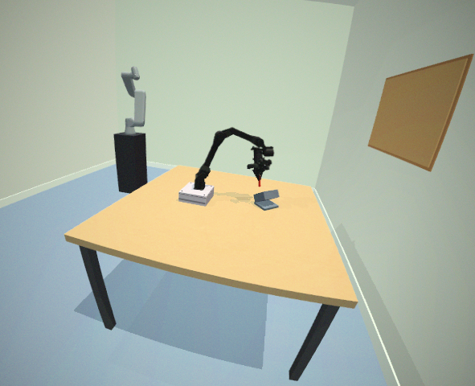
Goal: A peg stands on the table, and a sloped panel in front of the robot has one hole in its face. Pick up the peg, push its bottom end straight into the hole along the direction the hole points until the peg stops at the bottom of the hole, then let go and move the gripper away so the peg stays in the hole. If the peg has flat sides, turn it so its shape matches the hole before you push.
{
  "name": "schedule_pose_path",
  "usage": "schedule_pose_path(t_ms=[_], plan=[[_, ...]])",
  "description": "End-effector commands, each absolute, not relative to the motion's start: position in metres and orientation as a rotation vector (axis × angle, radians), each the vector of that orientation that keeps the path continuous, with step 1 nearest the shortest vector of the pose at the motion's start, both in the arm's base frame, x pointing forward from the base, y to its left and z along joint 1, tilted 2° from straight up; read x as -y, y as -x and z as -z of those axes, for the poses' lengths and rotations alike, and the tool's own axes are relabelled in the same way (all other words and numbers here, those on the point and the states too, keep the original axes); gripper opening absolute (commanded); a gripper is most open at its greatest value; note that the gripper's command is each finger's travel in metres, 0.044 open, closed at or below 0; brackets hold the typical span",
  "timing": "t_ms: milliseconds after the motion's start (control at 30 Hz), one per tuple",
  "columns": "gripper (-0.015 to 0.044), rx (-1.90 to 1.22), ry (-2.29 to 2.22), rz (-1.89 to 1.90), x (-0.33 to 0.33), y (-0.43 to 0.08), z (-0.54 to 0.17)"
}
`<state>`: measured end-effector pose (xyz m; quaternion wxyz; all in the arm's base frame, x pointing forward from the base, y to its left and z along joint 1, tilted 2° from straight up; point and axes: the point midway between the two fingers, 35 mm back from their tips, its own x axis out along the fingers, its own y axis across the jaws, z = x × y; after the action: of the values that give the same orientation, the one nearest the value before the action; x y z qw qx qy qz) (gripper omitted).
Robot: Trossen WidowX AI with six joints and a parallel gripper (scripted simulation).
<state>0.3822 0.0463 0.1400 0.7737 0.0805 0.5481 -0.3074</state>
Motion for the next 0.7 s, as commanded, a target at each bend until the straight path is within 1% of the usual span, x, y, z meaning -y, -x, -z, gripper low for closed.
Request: schedule_pose_path(t_ms=[0, 667], plan=[[0.0000, -1.159, -0.193, 0.685, -0.054, -0.384, -0.143], [0.0000, -1.056, -0.285, 0.743, -0.084, -0.387, -0.149]])
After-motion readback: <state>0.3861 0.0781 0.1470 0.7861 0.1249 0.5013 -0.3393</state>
